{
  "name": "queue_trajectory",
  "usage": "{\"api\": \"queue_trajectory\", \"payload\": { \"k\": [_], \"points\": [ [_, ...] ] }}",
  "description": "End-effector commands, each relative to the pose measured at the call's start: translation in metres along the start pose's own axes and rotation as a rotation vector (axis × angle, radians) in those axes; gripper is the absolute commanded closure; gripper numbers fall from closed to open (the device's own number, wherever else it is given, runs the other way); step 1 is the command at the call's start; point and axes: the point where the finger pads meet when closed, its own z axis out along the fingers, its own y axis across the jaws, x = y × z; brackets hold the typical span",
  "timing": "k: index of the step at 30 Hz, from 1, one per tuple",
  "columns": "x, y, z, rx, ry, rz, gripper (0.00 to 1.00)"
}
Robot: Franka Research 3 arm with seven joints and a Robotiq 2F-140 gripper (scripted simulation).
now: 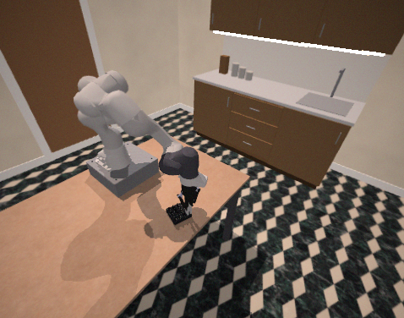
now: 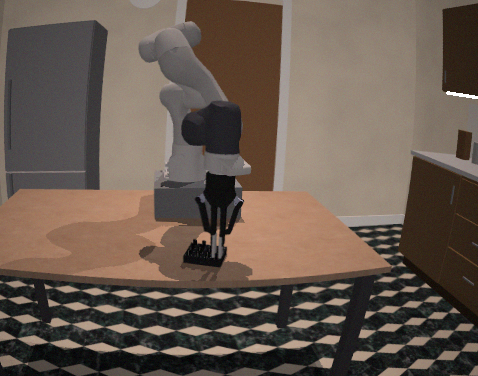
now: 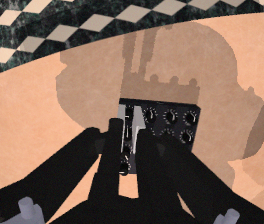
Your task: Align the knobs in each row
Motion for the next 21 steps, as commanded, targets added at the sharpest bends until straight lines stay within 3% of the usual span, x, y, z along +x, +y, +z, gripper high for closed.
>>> {"api": "queue_trajectory", "payload": {
  "k": [1, 21],
  "points": [
    [0.0014, -0.0002, -0.0005, 0.003, 0.002, 0.059, 0.95],
    [0.0014, -0.0002, -0.0005, 0.003, 0.002, 0.363, 0.95]
  ]
}}
